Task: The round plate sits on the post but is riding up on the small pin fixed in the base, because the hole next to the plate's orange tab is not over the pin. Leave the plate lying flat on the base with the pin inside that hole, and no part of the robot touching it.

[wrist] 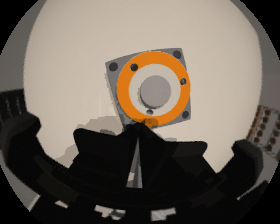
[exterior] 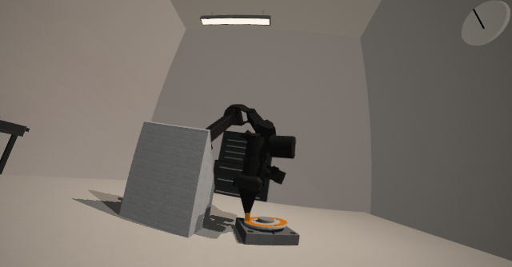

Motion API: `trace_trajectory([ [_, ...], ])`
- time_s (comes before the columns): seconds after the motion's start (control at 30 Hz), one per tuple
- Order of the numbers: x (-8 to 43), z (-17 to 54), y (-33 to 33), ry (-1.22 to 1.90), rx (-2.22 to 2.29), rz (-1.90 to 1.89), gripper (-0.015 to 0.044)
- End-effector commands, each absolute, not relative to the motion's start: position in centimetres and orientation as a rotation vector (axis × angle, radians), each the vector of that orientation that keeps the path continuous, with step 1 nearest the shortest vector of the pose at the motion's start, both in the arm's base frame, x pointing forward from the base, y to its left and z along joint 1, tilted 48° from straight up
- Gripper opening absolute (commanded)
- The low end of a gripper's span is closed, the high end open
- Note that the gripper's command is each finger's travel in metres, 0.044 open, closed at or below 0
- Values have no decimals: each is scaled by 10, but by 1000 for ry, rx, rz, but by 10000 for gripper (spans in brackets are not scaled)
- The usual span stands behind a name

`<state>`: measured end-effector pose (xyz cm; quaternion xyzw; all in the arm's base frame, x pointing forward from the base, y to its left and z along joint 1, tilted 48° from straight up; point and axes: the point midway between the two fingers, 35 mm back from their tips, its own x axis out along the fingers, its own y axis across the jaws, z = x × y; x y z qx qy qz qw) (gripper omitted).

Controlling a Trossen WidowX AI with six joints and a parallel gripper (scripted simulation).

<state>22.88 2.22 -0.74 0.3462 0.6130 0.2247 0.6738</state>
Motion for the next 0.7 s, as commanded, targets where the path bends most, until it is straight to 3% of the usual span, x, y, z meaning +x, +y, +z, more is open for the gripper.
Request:
trace_trajectory([
  [0.0, 226, -12, 20, 1387, 777, 503, 0],
  [0.67, 225, -24, 9, 1387, 776, 503, 0],
])
